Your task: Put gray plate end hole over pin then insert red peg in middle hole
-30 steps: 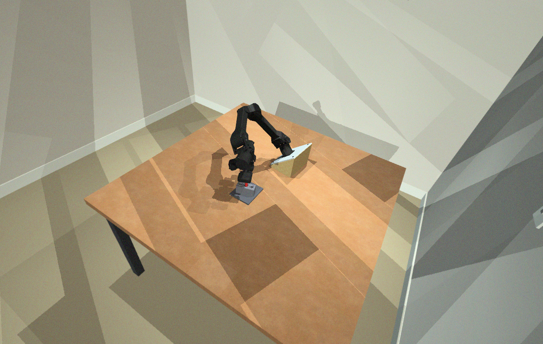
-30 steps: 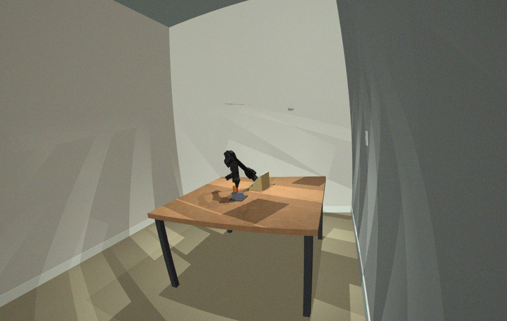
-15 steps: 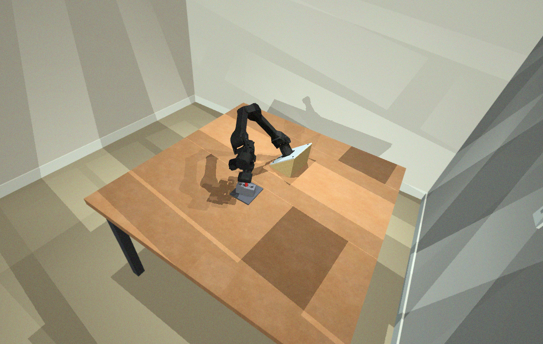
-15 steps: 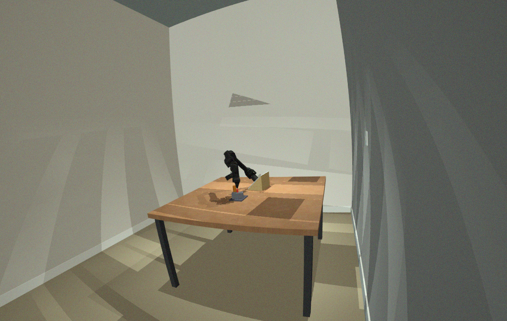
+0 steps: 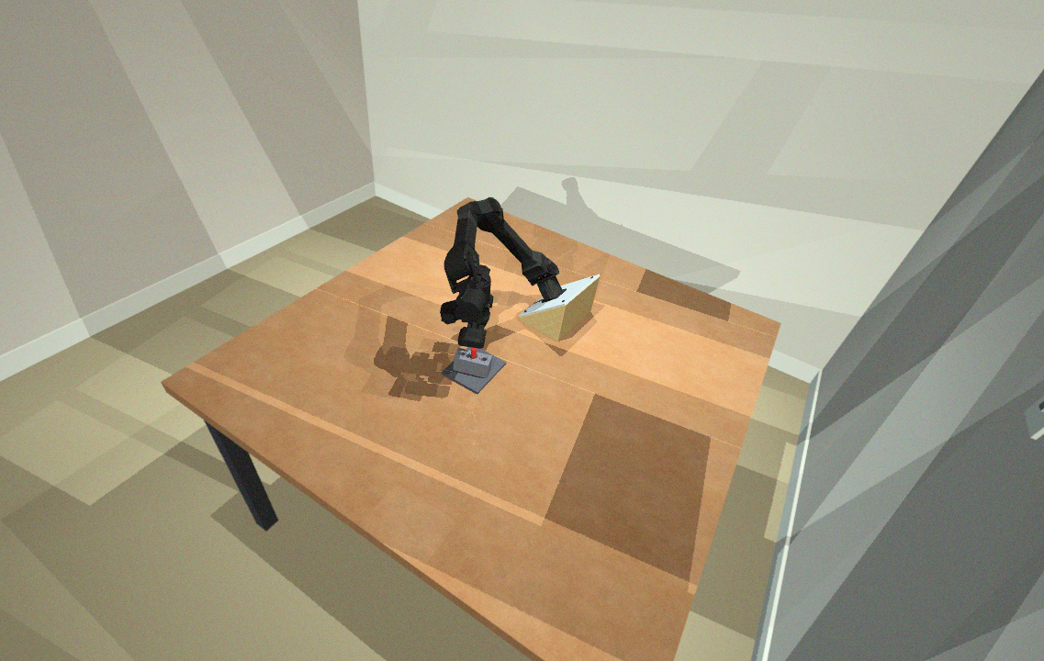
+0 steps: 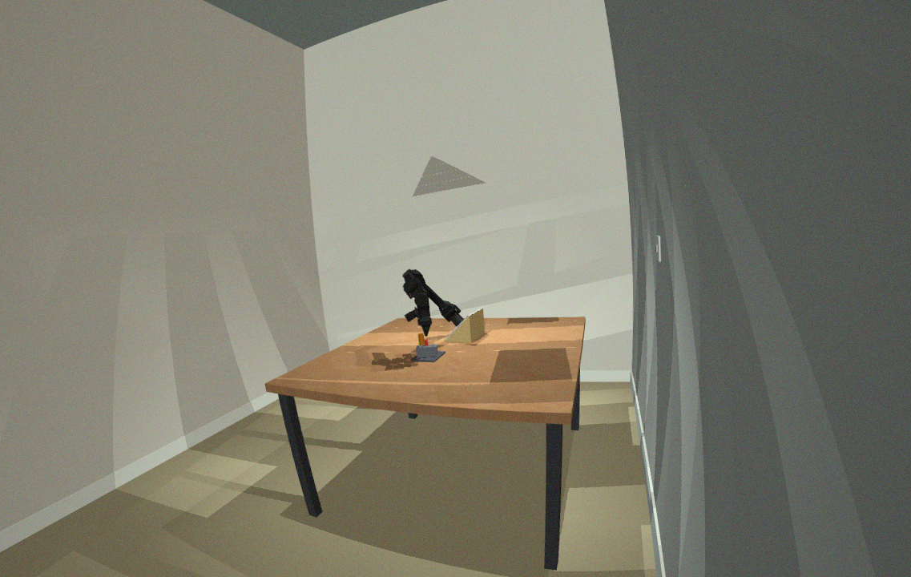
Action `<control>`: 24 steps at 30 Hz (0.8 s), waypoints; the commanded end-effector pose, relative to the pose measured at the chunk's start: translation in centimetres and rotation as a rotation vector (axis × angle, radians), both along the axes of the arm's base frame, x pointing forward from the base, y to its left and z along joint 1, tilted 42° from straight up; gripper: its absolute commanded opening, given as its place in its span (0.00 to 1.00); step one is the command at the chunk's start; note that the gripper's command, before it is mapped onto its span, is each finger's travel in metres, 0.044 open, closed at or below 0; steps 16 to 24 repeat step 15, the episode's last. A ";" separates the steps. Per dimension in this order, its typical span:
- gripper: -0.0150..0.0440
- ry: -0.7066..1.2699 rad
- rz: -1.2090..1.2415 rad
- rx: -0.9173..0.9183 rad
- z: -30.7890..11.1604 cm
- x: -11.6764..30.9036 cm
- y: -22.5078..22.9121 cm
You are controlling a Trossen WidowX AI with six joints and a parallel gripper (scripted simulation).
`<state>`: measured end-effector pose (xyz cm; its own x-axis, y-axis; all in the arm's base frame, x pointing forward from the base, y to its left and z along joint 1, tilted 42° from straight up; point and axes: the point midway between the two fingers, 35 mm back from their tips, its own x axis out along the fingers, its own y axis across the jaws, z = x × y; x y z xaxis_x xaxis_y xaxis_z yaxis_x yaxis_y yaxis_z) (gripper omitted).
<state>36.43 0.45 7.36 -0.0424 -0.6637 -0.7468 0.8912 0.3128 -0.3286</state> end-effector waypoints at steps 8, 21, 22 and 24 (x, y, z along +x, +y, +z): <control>0.51 -0.002 -0.003 0.002 0.7 0.1 0.5; 0.51 -0.002 -0.003 0.002 1.3 0.1 0.8; 0.51 -0.002 -0.003 0.002 1.3 0.1 0.8; 0.51 -0.002 -0.003 0.002 1.3 0.1 0.8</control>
